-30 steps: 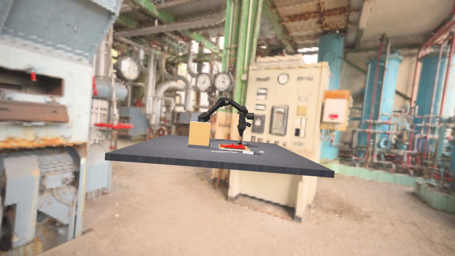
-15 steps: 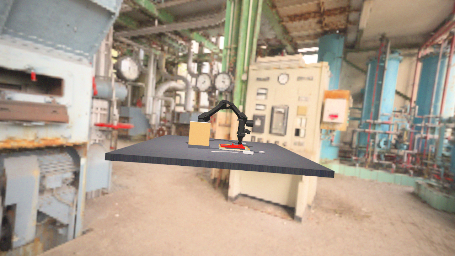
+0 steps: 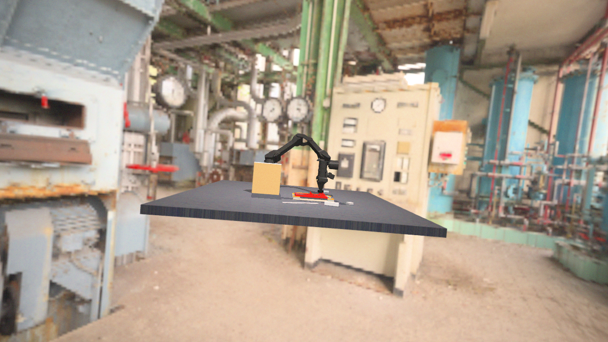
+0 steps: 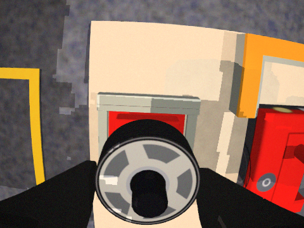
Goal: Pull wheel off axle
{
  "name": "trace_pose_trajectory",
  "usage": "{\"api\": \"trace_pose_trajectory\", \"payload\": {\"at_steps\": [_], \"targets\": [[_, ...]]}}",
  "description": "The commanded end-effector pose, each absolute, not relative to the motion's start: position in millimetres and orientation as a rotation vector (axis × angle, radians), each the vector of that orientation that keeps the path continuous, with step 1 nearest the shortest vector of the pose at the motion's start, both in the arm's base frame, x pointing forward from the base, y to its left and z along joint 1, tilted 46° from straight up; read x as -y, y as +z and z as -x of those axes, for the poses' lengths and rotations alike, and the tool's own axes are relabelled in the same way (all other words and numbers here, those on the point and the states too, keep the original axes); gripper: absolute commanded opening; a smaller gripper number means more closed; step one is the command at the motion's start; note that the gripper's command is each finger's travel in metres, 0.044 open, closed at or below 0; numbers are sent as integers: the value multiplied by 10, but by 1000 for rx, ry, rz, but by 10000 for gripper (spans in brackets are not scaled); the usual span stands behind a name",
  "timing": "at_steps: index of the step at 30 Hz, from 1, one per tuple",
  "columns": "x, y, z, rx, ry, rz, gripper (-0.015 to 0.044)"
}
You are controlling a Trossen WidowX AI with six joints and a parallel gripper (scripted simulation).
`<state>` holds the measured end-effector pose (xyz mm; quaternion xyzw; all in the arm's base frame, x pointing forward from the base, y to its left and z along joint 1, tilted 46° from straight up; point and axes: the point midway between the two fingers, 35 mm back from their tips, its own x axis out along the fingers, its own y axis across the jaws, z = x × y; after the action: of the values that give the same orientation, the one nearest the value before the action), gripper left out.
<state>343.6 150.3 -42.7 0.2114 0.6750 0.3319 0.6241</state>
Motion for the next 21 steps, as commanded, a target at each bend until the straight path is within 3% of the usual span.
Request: {"api": "trace_pose_trajectory", "payload": {"at_steps": [1,21], "targets": [[-1494,-414,-3445,-1546,765,-482,0],[-1447,-370,-3456,-1545,764,-484,0]]}}
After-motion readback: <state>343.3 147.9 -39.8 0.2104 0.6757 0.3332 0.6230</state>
